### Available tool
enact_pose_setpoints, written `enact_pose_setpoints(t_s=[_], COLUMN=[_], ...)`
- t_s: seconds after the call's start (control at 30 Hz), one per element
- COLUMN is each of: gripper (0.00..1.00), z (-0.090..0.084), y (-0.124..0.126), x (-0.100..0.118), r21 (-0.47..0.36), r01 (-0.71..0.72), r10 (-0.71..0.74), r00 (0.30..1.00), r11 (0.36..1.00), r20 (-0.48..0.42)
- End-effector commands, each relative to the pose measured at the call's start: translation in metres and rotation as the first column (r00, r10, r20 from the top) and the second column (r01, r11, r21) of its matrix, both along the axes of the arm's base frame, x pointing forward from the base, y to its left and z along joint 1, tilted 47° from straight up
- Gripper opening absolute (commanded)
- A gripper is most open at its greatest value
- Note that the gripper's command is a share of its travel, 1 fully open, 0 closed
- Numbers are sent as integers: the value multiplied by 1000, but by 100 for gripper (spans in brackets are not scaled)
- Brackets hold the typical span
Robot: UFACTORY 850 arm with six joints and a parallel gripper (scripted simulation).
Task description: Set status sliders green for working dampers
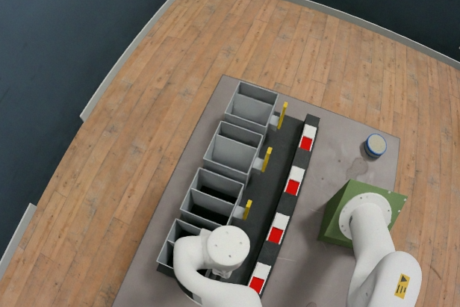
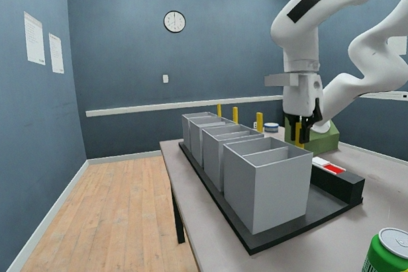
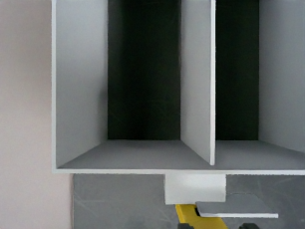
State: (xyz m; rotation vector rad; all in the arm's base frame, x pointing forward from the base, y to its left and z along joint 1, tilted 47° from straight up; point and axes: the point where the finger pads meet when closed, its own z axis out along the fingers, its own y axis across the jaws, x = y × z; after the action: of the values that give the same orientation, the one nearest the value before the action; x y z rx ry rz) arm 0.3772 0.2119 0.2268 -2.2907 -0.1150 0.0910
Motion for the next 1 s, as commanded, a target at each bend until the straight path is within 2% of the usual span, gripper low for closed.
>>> enact_pose_setpoints(t_s=[0.0,0.97], gripper=[19,19], z=[0,-1], y=[0,-2], x=[1,1], r21=[0,25], r01=[1,1], r10=[-1,-1], r00=[1000,1000], r11=[1000,1000], r20=[1,-2])
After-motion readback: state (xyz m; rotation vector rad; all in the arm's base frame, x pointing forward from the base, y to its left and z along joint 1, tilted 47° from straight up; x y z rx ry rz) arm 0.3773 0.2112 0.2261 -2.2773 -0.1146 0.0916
